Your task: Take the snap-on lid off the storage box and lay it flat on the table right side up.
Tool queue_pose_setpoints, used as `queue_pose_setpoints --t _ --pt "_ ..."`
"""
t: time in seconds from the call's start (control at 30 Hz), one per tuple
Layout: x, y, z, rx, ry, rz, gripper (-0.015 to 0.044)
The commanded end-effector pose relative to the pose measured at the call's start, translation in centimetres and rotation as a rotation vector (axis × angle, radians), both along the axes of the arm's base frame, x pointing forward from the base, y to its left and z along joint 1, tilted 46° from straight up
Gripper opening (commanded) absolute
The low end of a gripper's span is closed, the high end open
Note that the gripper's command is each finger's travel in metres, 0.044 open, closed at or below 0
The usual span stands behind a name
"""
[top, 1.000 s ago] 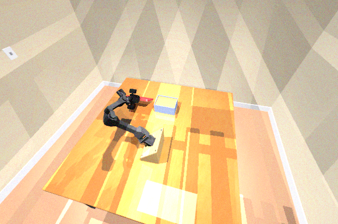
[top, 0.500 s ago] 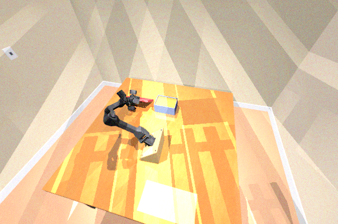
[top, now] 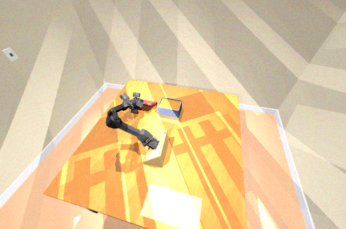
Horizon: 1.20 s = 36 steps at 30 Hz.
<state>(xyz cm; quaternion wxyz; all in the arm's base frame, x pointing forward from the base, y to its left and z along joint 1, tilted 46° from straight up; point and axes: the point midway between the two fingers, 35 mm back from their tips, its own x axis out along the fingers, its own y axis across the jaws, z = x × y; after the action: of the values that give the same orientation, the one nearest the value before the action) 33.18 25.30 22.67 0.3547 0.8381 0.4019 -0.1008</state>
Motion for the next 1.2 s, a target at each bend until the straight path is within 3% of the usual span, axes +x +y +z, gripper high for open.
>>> queue_pose_setpoints --t 0.0,1.17 --pt "0.0 0.1 -0.4 -0.001 0.005 -0.007 0.0000" --pt "-0.4 2.1 -2.3 0.000 0.005 -0.007 0.0000"
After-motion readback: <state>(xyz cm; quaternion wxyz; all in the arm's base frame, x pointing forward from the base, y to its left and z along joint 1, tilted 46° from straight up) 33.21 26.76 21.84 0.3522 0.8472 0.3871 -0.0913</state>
